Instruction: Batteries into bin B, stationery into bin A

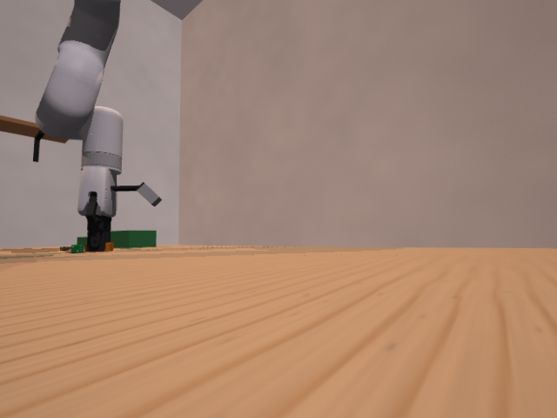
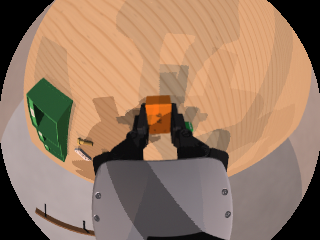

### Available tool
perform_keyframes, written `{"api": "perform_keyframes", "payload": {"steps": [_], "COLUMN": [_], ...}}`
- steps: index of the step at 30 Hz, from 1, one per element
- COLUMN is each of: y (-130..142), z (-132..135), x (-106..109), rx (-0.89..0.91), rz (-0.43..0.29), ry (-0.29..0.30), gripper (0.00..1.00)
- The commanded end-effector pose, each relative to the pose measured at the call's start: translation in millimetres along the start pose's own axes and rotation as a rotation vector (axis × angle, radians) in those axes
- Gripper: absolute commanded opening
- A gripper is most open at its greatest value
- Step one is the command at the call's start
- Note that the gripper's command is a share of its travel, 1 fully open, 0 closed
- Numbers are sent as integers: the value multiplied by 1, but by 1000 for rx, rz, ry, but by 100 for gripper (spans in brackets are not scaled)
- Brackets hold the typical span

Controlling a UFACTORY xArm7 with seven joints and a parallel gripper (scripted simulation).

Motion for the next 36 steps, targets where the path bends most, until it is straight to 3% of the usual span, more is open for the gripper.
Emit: {"api": "perform_keyframes", "payload": {"steps": [1, 12, 27, 36], "y": [-1, -1, -1, -1], "z": [0, 0, 0, 0], "x": [1, 4, 54, 61], "rx": [0, 0, 0, 0], "rz": [3, 2, 3, 3], "ry": [-1, -1, 0, 0], "gripper": [0, 0, 0, 0]}}
Point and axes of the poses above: the point where the finger pads meet when closed, its own x axis back along the fingers, its own z axis across the jaws, y = z × x, the point moved 3 cm from there along x, back along the fingers, and after that the axes turned 7 degrees about x, right-handed, at the moved point
